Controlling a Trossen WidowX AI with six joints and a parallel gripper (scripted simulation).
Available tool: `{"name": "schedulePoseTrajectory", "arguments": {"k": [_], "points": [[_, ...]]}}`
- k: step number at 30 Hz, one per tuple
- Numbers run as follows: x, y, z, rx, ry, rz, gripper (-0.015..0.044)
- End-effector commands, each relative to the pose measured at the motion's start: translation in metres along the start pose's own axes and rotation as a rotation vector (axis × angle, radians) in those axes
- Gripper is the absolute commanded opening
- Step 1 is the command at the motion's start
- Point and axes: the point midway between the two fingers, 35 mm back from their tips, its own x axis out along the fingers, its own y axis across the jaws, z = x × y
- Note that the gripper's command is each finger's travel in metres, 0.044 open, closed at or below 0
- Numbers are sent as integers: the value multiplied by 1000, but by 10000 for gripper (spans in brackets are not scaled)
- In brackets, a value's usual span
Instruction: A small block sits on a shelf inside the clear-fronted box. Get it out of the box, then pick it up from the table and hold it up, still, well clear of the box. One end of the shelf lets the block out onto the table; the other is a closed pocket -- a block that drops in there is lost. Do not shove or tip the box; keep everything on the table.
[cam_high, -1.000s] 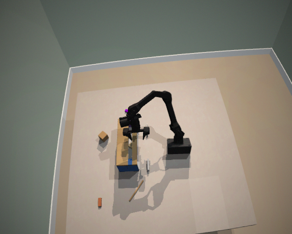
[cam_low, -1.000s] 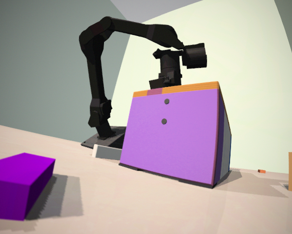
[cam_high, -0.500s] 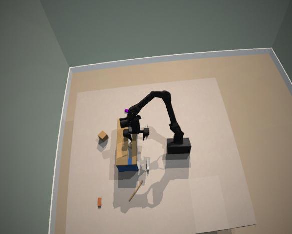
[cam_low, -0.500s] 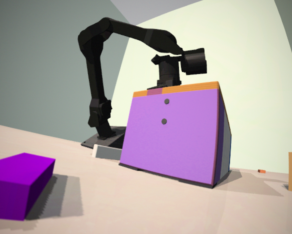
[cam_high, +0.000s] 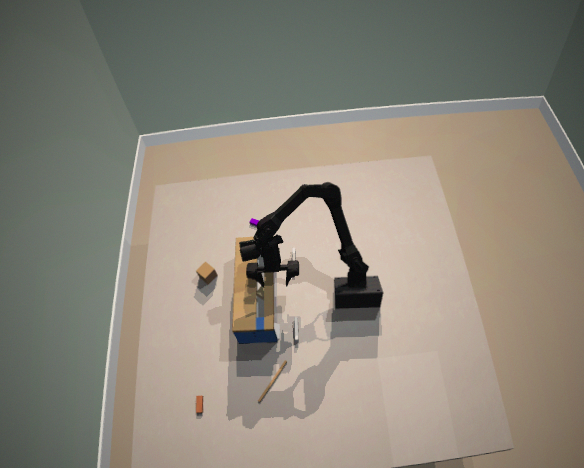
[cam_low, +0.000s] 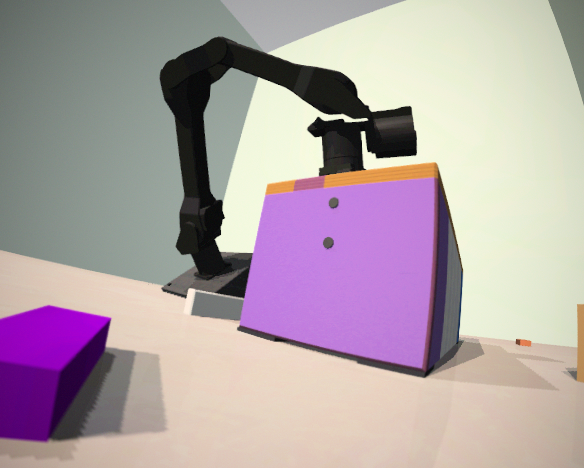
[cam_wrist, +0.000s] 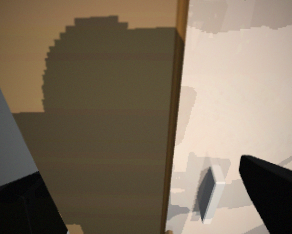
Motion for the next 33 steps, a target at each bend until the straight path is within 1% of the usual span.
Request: {"name": "schedulePoseTrajectory", "arguments": {"k": [1, 5, 11, 17, 33], "points": [[4, -1, -10, 0, 3, -5, 400], [8, -1, -19, 0, 4, -5, 400], [3, -3, -6, 0, 3, -5, 400], [3, -3, -6, 0, 3, -5, 400], [8, -3, -21, 0, 4, -5, 400]]}}
